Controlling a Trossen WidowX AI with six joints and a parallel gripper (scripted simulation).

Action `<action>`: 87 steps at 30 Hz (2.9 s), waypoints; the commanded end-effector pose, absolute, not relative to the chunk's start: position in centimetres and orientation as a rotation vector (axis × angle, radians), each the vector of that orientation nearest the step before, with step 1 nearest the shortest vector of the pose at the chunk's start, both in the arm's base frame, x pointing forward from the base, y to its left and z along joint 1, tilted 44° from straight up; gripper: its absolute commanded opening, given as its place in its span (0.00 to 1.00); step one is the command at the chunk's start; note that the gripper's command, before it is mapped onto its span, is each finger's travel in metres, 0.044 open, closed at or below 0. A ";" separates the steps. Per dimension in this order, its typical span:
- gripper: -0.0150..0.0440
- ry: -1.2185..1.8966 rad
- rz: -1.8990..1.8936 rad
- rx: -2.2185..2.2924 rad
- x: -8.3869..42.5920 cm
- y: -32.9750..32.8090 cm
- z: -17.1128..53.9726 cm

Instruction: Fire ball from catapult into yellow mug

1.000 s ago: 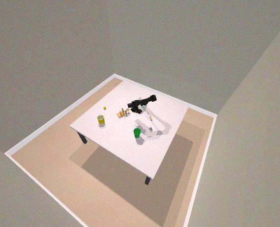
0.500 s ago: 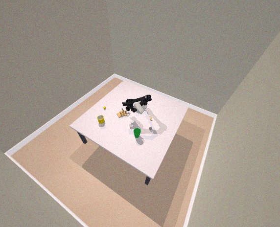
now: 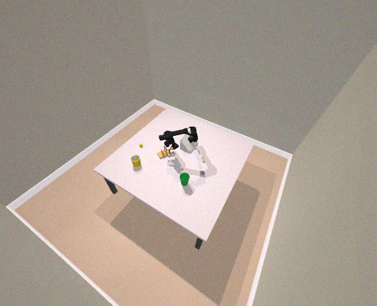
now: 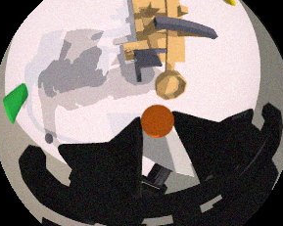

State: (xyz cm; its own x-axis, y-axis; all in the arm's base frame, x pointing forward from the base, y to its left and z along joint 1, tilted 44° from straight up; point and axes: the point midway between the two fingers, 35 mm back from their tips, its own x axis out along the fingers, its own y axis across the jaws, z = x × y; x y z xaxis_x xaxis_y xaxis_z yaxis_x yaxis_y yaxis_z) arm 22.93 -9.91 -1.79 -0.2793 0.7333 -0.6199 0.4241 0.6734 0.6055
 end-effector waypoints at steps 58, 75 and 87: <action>1.00 1.785 0.207 0.890 24.3 -18.6 -1.2; 1.00 1.261 -0.044 0.793 39.2 -28.9 -4.8; 1.00 0.904 -0.070 0.734 48.0 -34.2 -3.2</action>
